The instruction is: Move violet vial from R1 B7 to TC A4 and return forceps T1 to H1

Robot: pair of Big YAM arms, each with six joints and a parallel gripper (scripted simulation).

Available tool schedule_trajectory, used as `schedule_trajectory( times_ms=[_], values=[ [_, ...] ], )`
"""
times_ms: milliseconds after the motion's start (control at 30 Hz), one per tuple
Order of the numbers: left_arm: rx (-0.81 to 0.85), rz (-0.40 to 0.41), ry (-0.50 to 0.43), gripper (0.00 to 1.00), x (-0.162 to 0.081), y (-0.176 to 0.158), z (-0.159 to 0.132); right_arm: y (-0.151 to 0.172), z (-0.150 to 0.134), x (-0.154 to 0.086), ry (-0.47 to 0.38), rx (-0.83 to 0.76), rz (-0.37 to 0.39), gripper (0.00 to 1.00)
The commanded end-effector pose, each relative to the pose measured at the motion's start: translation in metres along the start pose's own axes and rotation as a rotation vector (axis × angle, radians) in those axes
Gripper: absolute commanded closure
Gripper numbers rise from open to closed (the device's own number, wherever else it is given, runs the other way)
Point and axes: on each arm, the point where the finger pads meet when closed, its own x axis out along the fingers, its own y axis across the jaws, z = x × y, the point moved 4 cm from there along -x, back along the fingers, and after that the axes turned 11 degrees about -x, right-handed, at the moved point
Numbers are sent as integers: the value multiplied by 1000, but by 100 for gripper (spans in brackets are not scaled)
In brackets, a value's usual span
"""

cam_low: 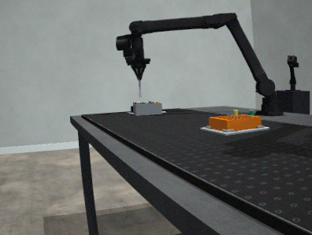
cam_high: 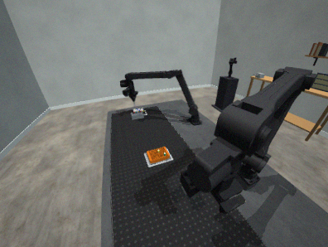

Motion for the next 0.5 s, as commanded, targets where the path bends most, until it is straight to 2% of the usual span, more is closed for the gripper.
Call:
schedule_trajectory(
  times_ms=[0,67,467],
  values=[
    [20,-4,28,0,8,-4,-1,3,4,-14,0,-17,-24,93],
    [20,-4,28,0,8,-4,-1,-2,5,-19,-2,-16,-50,92],
    [20,-4,28,0,8,-4,-1,1,5,-8,0,-17,-27,91]
  ],
)
